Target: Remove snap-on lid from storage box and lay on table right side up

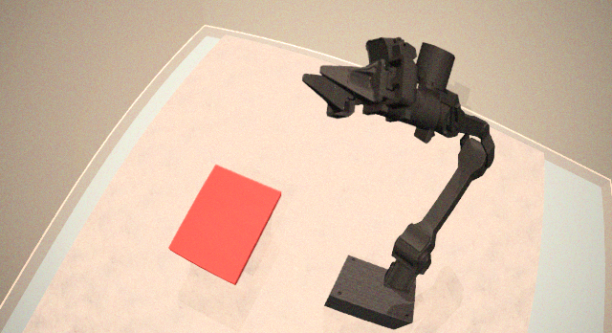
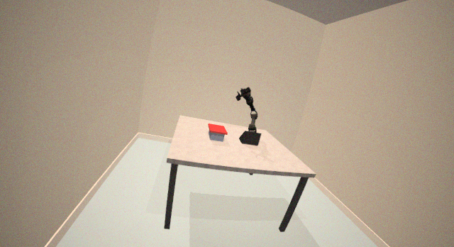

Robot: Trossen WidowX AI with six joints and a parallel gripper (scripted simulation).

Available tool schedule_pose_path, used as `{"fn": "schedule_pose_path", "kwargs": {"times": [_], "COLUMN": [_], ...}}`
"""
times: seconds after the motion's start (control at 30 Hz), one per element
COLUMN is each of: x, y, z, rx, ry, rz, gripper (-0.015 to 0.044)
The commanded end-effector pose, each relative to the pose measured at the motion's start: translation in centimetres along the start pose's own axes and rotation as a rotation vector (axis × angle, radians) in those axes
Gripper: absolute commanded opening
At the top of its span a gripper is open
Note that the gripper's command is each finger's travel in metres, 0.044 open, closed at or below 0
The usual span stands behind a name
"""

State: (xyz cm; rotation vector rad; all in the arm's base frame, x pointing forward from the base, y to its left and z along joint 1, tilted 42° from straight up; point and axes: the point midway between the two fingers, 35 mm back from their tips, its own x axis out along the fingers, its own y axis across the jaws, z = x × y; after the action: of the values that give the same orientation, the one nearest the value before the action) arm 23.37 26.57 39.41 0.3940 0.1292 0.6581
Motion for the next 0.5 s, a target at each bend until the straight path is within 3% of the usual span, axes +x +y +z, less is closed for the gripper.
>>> {"fn": "schedule_pose_path", "kwargs": {"times": [0.0, 0.07, 0.23, 0.47], "x": [1.7, 1.8, 1.8, -0.6], "y": [-4.0, -4.7, -10.0, -16.0], "z": [-5.5, -6.4, -12.5, -18.1], "rx": [0.169, 0.197, 0.378, 0.517], "ry": [0.109, 0.122, 0.156, 0.069], "rz": [-0.207, -0.246, -0.54, -0.88], "gripper": [0.0235, 0.0235, 0.0235, 0.0235]}}
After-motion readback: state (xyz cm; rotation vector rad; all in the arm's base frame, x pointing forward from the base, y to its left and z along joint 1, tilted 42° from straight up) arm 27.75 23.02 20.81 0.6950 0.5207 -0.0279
